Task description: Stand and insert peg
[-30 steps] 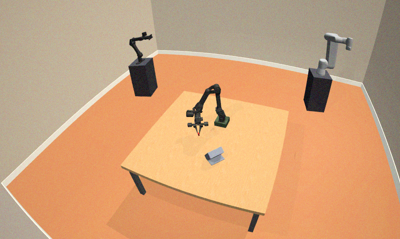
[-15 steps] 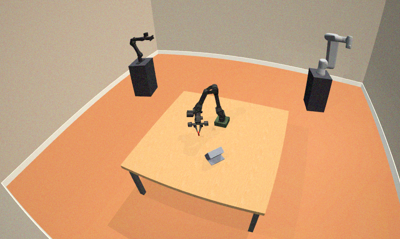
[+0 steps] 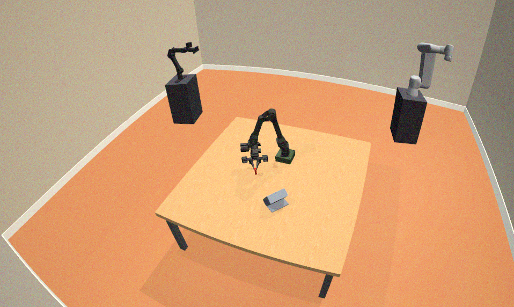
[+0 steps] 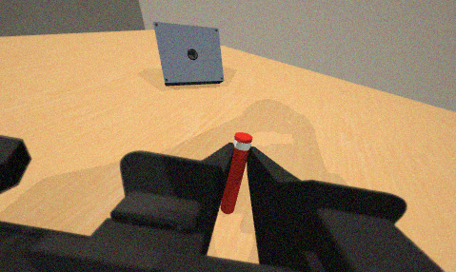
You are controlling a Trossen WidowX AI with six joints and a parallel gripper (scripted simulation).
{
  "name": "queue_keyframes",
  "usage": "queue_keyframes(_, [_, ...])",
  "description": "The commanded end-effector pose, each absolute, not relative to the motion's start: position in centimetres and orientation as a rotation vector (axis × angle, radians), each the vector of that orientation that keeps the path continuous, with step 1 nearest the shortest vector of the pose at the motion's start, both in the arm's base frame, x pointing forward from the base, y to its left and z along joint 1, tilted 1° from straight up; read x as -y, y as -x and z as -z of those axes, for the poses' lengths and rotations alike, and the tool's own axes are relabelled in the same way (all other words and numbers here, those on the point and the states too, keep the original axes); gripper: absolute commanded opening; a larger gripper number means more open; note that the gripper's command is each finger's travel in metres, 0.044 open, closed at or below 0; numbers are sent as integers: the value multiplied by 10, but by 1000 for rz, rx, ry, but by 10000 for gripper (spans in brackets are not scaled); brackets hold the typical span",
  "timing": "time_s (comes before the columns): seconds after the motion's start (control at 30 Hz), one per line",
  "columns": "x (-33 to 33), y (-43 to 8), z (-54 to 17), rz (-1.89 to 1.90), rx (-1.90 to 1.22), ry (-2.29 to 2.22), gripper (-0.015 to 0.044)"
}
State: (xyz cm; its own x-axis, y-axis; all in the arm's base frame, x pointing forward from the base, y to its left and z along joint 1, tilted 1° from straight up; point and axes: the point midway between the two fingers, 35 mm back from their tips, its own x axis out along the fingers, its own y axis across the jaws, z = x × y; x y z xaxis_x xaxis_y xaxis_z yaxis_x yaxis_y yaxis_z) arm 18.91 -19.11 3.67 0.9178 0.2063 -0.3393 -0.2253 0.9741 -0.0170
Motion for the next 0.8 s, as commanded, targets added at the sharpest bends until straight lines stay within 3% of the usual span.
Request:
queue_keyframes(0.0, [193,-187,-38,-222,-304,59,49])
queue_keyframes(0.77, [195,-177,-37,-223,-223,49,49])
